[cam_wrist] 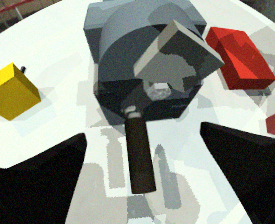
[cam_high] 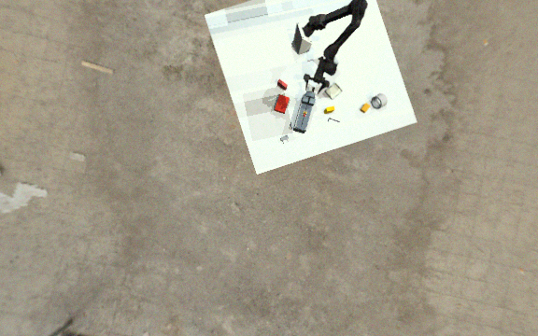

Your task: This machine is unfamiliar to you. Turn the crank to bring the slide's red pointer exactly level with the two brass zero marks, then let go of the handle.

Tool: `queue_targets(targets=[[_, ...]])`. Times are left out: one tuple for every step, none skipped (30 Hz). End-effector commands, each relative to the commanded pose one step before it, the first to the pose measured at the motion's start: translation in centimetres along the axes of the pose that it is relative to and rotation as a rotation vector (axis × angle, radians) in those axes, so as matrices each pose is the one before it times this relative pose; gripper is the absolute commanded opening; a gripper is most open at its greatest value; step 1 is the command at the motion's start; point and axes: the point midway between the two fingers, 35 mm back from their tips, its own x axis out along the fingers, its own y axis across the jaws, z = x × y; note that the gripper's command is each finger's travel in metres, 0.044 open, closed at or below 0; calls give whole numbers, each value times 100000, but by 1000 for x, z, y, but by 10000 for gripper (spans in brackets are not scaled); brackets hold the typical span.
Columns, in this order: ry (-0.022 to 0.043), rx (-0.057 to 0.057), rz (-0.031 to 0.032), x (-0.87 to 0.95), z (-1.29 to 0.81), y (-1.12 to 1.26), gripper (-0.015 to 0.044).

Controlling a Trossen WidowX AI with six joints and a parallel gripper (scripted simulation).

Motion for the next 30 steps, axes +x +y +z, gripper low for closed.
queue_targets(targets=[[-893, -948, 1530, -1459, 1663, 504, 440], [-7, 0, 6, -184, 157, -10, 440], [-3, 0, 2, -62, 52, -4, 440], [1, 2, -39, -84, 130, -1, 440], [3, 9, -115, -258, 388, -5, 440], [5, 20, -181, -450, 640, -14, 440], [4, 35, -207, -598, 789, -27, 440], [1, 45, -186, -638, 775, -38, 440], [-3, 55, -164, -675, 757, -47, 440], [-8, 65, -143, -711, 736, -56, 440], [-14, 75, -121, -746, 714, -65, 440], [-20, 84, -100, -780, 690, -73, 440], [-28, 94, -79, -813, 665, -79, 440], [-36, 102, -58, -840, 634, -85, 440], [-35, 88, -31, -695, 488, -71, 440], [-24, 55, -12, -426, 284, -44, 440], [-8, 19, -3, -144, 93, -15, 440], [99, -174, 134, 47, 66, 6, 440], [293, -521, 404, 141, 198, 15, 440], [477, -867, 681, 237, 330, 16, 440], [568, -1064, 850, 292, 405, 4, 440], [548, -1063, 866, 293, 404, -14, 440], [528, -1061, 879, 294, 402, -31, 440], [507, -1059, 893, 294, 399, -49, 440], [485, -1057, 906, 294, 396, -67, 440], [463, -1055, 918, 294, 392, -84, 440], [441, -1054, 930, 293, 388, -102, 440], [418, -1051, 941, 292, 383, -119, 440], [396, -1051, 953, 291, 377, -136, 440], [373, -1050, 964, 289, 371, -153, 440]])
